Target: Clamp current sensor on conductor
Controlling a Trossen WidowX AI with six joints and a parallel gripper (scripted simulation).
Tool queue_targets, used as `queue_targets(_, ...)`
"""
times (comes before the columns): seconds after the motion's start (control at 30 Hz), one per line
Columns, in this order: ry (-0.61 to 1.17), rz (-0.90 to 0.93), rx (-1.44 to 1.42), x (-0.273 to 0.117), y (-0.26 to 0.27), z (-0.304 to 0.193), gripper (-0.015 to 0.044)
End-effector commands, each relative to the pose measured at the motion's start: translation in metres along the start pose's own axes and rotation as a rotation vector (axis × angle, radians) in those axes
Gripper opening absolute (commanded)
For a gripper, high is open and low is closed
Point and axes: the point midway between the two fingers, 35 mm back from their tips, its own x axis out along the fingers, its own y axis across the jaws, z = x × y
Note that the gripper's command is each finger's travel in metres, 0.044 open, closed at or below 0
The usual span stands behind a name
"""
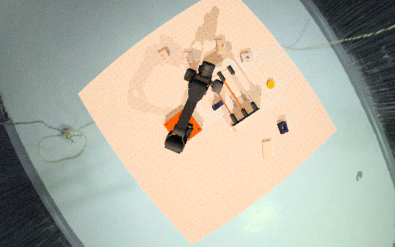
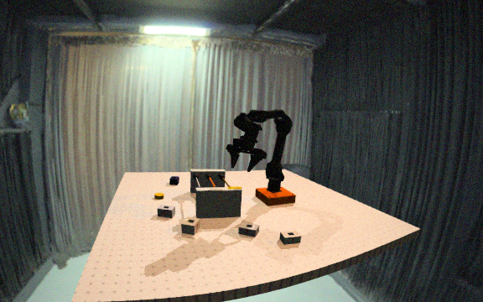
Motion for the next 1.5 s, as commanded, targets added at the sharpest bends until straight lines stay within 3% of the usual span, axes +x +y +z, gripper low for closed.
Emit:
queue_targets(0.0,0.019,-0.025,0.063,0.006,-0.017,-0.012,0.0361)
queue_targets(0.1,0.059,-0.082,0.207,0.018,-0.052,-0.041,0.0289)
queue_targets(0.33,0.138,-0.188,0.513,0.037,-0.105,-0.117,0.0289)
queue_targets(1.47,0.139,-0.19,0.52,0.083,-0.114,-0.126,0.0289)
